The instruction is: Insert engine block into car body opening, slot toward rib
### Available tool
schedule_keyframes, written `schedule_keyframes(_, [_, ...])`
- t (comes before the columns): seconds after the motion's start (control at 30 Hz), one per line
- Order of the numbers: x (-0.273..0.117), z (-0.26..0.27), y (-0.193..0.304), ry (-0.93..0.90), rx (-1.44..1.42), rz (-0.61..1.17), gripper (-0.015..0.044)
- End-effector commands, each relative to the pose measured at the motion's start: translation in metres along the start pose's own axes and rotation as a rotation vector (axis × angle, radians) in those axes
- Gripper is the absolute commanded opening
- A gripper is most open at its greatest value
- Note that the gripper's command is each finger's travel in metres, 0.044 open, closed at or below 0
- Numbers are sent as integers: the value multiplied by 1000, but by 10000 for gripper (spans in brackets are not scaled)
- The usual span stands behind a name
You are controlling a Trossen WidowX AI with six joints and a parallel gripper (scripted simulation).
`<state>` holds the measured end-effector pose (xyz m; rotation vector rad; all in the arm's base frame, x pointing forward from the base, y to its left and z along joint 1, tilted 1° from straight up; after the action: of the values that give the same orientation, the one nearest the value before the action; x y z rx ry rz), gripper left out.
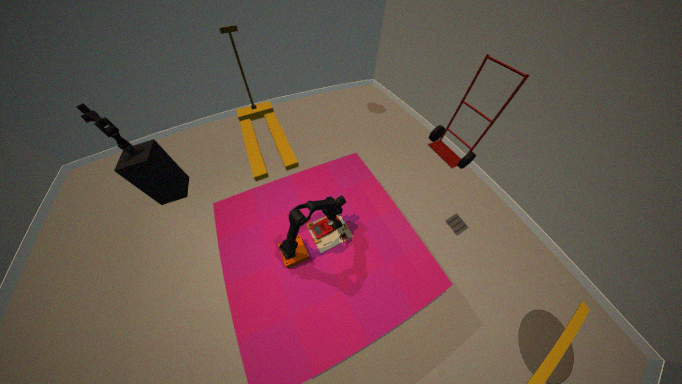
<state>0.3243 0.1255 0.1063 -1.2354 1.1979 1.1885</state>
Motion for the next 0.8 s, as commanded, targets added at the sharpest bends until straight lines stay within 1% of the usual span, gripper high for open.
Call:
schedule_keyframes(0.0, [0,0,0,1,0,-1,440])
schedule_keyframes(0.17, [0,0,0,1,0,-1,440])
schedule_keyframes(0.27, [-15,-1,0,-1,5,-4,440])
schedule_keyframes(0.47, [-15,-1,0,-1,5,-4,440])
schedule_keyframes(0.77, [-15,-1,0,-1,5,-4,204])
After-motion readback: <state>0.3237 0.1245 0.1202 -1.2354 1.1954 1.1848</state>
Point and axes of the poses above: the point midway between the two fingers, 35 mm back from their tips, its own x axis out along the fingers, its own z axis across the jaws, y = z × x, the point moved 10 cm from there along -x, back along the fingers, and after that the axes turned 9 degrees about x, right-handed, at the moved point
